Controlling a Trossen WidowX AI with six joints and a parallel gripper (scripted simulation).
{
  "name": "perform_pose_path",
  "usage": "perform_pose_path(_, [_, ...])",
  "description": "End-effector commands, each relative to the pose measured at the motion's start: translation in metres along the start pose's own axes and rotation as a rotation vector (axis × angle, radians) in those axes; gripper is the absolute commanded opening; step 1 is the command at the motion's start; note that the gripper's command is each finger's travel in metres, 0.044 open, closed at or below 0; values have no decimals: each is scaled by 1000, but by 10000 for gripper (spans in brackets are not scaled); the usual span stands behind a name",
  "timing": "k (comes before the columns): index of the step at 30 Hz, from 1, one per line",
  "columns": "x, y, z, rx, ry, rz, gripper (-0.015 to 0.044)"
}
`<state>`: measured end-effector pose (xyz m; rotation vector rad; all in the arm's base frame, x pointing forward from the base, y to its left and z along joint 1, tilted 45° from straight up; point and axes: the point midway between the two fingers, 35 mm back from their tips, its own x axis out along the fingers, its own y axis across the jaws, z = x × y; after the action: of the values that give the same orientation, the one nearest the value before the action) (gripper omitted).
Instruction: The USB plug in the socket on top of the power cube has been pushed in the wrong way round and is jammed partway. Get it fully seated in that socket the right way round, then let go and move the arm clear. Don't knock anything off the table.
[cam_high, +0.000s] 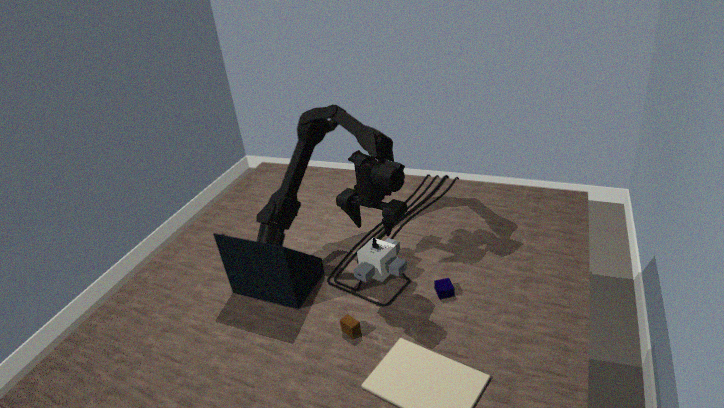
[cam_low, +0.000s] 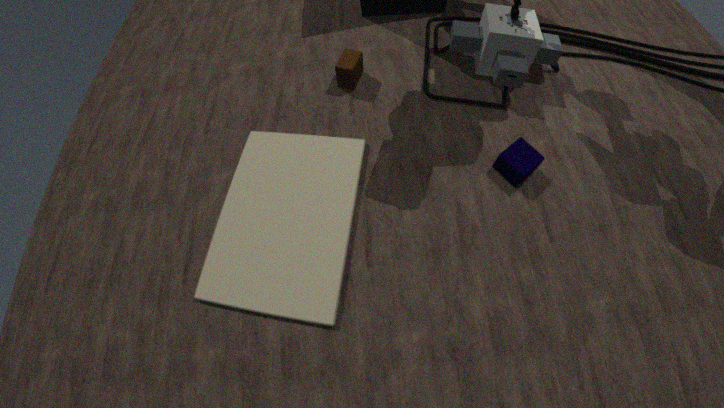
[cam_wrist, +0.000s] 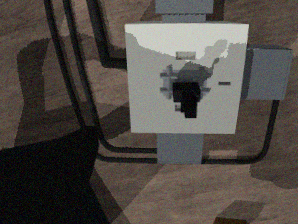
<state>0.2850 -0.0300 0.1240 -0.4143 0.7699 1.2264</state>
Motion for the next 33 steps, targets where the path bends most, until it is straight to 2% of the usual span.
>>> perform_pose_path(1, [6, 1, -1, 5, -5, 8, 440])
perform_pose_path(33, [31, 1, -1, 5, -6, 8, 440])
